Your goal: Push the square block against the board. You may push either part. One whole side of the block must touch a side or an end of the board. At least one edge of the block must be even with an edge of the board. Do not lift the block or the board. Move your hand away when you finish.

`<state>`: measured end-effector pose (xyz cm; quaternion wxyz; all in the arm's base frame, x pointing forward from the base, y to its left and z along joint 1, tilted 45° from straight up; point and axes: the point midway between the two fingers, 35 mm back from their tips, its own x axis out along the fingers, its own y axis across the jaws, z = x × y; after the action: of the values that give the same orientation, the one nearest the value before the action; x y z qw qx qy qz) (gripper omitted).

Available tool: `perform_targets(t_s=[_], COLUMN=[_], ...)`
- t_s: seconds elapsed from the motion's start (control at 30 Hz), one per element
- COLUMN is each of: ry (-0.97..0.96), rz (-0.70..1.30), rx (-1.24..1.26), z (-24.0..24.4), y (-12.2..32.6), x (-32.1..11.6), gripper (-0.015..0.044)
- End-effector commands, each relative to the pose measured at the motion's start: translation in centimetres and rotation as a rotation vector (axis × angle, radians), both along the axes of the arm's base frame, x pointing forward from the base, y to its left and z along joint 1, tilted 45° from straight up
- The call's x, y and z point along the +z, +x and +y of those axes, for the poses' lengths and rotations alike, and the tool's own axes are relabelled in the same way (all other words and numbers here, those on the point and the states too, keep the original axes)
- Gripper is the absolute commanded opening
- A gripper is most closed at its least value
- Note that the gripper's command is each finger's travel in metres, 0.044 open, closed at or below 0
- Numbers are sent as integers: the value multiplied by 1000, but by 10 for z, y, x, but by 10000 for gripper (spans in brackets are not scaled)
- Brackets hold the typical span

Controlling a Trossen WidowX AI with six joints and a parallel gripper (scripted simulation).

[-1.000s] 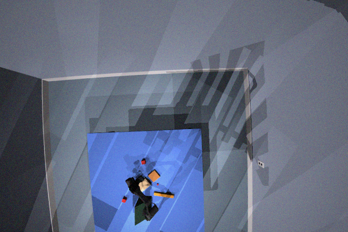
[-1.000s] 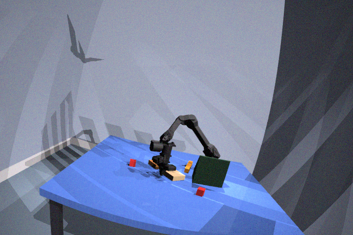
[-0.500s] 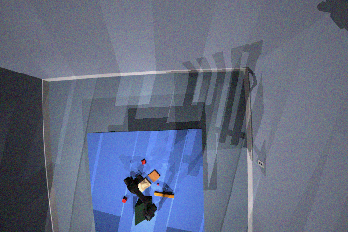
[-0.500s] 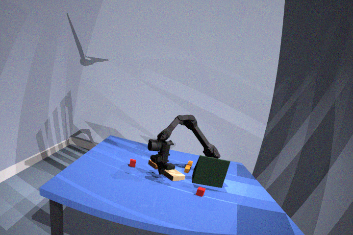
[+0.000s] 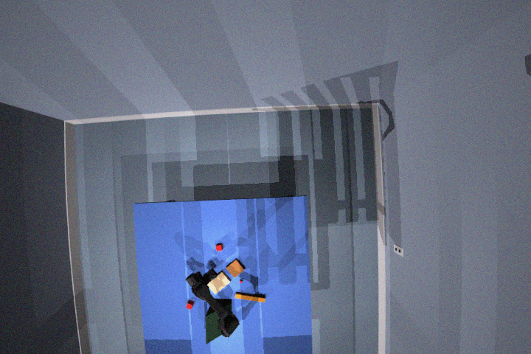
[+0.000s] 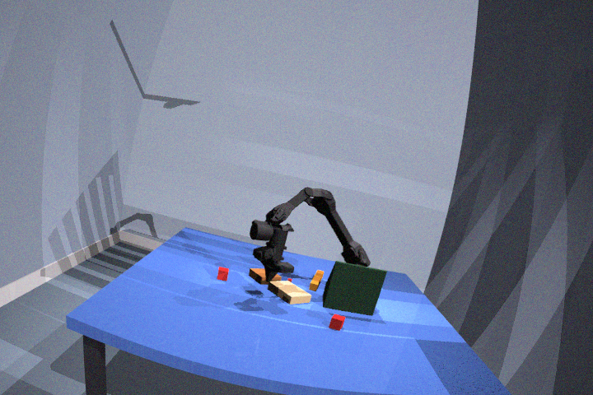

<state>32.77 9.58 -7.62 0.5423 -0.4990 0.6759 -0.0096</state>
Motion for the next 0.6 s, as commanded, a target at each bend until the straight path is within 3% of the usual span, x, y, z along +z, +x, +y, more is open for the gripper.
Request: perform_targets(t_s=[0.0, 0.57], ry=[19, 72], rz=[-39, -407], rx=[-49, -447], z=[-9, -58], y=[8, 53], x=[10, 66], gripper=[0, 0])
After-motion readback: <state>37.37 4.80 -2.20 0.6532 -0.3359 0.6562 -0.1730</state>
